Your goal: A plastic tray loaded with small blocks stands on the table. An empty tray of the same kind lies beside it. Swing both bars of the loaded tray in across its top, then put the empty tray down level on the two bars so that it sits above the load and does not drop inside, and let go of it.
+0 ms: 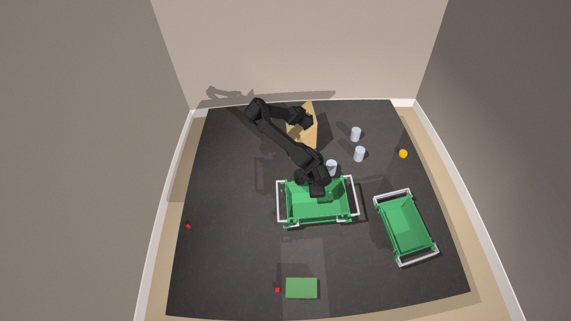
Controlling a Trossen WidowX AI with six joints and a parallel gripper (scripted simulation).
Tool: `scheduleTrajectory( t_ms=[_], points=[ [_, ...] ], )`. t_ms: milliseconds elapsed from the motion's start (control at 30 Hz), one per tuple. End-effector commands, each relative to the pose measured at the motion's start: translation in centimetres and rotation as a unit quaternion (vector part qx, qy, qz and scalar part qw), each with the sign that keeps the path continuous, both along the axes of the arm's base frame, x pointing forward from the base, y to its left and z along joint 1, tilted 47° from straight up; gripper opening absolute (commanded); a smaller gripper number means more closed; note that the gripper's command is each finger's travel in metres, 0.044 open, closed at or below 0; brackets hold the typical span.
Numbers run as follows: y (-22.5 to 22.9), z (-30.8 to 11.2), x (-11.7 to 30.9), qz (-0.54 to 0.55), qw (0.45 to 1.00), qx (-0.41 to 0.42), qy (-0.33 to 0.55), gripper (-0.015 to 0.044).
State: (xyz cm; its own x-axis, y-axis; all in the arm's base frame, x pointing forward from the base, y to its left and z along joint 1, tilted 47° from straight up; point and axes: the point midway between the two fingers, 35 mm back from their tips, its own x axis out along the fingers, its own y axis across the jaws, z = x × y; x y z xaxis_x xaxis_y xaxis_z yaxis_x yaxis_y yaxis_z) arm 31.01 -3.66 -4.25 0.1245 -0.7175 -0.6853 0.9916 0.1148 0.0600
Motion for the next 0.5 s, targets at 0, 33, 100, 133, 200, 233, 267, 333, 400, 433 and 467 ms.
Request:
scheduleTrajectory(
  t_ms=[0,33,100,133,200,233,267,333,400,433,467],
  points=[
    [-0.63,-0.26,-0.67,-0.008,1.0,-0.003,0.012,0.0],
    [-0.14,-0.06,-0.15,-0.002,1.0,-0.001,0.003,0.0],
    [-0.63,-0.26,-0.67,-0.008,1.0,-0.003,0.012,0.0],
    [-0.63,-0.26,-0.67,-0.008,1.0,-0.003,0.012,0.0],
    [-0.63,-0.26,-0.67,-0.008,1.0,-0.003,0.012,0.0],
    [-0.63,-0.26,-0.67,-0.008,1.0,-0.003,0.012,0.0],
    [-0.63,-0.26,-0.67,-0.008,1.0,-0.003,0.012,0.0],
    [-0.63,-0.26,-0.67,-0.008,1.0,-0.003,0.012,0.0015],
    [-0.63,-0.26,-0.67,-0.008,1.0,-0.003,0.012,0.0044],
    [-0.63,-0.26,-0.67,-0.008,1.0,-0.003,0.012,0.0059],
    [-0.63,-0.26,-0.67,-0.008,1.0,-0.003,0.012,0.0073]
  ],
)
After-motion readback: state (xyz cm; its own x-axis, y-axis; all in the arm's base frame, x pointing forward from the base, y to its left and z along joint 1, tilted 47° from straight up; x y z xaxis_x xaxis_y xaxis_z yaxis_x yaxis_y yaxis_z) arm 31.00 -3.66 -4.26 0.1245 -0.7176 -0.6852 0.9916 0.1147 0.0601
